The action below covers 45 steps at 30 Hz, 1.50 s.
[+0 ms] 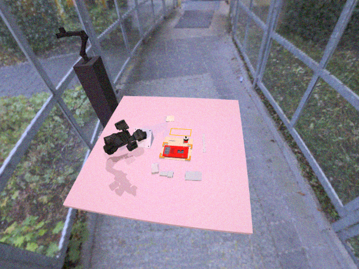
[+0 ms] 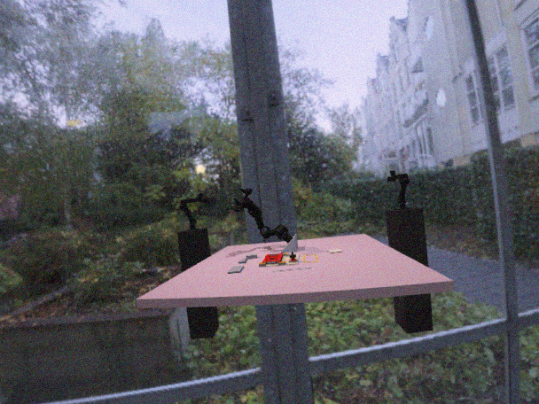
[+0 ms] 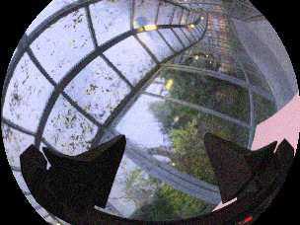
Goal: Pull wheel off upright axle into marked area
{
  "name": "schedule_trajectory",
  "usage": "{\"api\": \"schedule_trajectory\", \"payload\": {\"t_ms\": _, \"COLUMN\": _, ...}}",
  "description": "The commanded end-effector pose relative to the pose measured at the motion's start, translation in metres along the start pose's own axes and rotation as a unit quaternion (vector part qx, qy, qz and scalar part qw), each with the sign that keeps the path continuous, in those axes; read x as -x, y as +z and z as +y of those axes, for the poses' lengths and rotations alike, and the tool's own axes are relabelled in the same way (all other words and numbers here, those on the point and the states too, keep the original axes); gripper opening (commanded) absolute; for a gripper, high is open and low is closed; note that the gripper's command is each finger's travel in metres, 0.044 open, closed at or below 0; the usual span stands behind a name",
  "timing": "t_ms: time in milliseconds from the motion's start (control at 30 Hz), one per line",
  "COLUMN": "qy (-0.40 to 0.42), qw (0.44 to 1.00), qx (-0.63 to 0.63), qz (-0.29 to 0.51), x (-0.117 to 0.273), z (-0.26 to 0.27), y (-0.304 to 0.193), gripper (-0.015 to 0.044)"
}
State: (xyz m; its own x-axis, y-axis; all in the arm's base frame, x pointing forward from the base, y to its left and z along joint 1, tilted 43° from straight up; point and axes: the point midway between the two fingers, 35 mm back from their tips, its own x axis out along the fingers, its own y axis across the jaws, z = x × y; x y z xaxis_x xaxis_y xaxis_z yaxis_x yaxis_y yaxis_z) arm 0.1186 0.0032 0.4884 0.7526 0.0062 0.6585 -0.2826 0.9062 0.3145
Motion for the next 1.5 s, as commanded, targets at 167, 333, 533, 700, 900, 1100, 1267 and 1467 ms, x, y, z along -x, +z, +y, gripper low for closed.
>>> {"api": "schedule_trajectory", "payload": {"t_ms": 167, "qy": -0.028, "qw": 0.996, "qx": -0.029, "qz": 0.079, "x": -0.025, "z": -0.002, "y": -0.041, "gripper": 0.0300}}
{"api": "schedule_trajectory", "payload": {"t_ms": 333, "qy": -0.070, "qw": 0.983, "qx": -0.060, "qz": 0.160, "x": -0.045, "z": -0.008, "y": -0.088, "gripper": 0.0300}}
{"api": "schedule_trajectory", "payload": {"t_ms": 533, "qy": -0.140, "qw": 0.954, "qx": -0.098, "qz": 0.246, "x": -0.062, "z": -0.020, "y": -0.145, "gripper": 0.0300}}
{"api": "schedule_trajectory", "payload": {"t_ms": 700, "qy": -0.205, "qw": 0.922, "qx": -0.117, "qz": 0.308, "x": -0.067, "z": -0.033, "y": -0.193, "gripper": 0.0300}}
{"api": "schedule_trajectory", "payload": {"t_ms": 900, "qy": -0.285, "qw": 0.875, "qx": -0.120, "qz": 0.372, "x": -0.063, "z": -0.053, "y": -0.250, "gripper": 0.0300}}
{"api": "schedule_trajectory", "payload": {"t_ms": 1100, "qy": -0.369, "qw": 0.820, "qx": -0.115, "qz": 0.421, "x": -0.050, "z": -0.076, "y": -0.301, "gripper": 0.0300}}
{"api": "schedule_trajectory", "payload": {"t_ms": 1267, "qy": -0.437, "qw": 0.776, "qx": -0.120, "qz": 0.438, "x": -0.038, "z": -0.091, "y": -0.333, "gripper": 0.0300}}
{"api": "schedule_trajectory", "payload": {"t_ms": 1467, "qy": -0.527, "qw": 0.715, "qx": -0.115, "qz": 0.444, "x": -0.017, "z": -0.112, "y": -0.370, "gripper": 0.0300}}
